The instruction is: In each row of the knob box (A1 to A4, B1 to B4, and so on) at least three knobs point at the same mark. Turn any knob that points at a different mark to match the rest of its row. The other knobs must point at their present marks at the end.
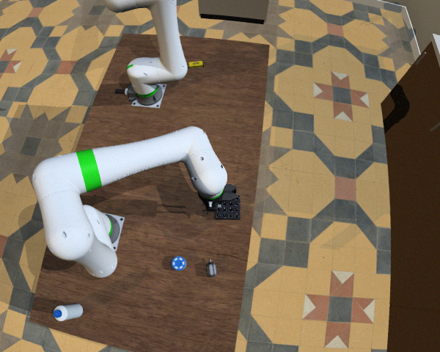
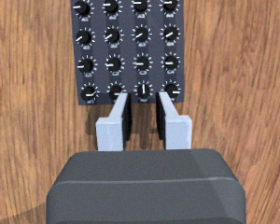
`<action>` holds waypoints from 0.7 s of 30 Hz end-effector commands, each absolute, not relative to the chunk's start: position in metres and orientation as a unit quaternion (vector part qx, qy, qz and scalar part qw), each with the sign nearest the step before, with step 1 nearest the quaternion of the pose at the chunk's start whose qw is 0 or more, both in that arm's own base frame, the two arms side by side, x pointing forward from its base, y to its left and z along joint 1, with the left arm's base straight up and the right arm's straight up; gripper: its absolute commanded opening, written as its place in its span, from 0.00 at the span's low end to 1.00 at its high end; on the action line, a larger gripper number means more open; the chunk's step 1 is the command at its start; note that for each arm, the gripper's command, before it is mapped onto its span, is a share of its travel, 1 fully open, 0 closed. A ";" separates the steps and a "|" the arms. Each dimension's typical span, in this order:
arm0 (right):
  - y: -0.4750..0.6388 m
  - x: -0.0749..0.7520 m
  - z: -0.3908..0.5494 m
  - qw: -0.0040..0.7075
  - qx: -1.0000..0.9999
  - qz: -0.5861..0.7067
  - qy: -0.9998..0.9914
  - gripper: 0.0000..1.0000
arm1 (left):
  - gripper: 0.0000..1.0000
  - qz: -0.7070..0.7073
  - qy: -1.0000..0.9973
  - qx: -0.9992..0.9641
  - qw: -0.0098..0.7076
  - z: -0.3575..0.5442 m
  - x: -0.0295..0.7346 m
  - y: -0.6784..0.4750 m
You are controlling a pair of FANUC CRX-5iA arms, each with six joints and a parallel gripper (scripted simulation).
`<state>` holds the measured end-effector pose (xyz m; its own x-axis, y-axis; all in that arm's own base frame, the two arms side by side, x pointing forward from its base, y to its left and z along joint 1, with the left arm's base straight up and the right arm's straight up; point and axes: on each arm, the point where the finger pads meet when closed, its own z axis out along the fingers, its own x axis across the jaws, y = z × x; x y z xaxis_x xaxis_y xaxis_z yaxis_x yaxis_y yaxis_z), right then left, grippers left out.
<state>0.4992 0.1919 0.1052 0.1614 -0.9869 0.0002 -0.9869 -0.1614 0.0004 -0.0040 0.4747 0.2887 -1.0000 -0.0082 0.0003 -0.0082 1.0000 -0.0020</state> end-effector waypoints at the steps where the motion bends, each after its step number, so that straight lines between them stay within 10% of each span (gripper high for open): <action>1: 0.192 0.500 0.106 -0.001 0.762 0.000 -0.647 0.46 | 1.00 0.000 -1.000 0.004 0.000 0.290 -0.004 0.475; 21: 0.192 0.500 0.100 -0.001 0.762 0.000 -0.647 0.46 | 1.00 0.000 -1.000 0.004 0.000 0.290 -0.004 0.475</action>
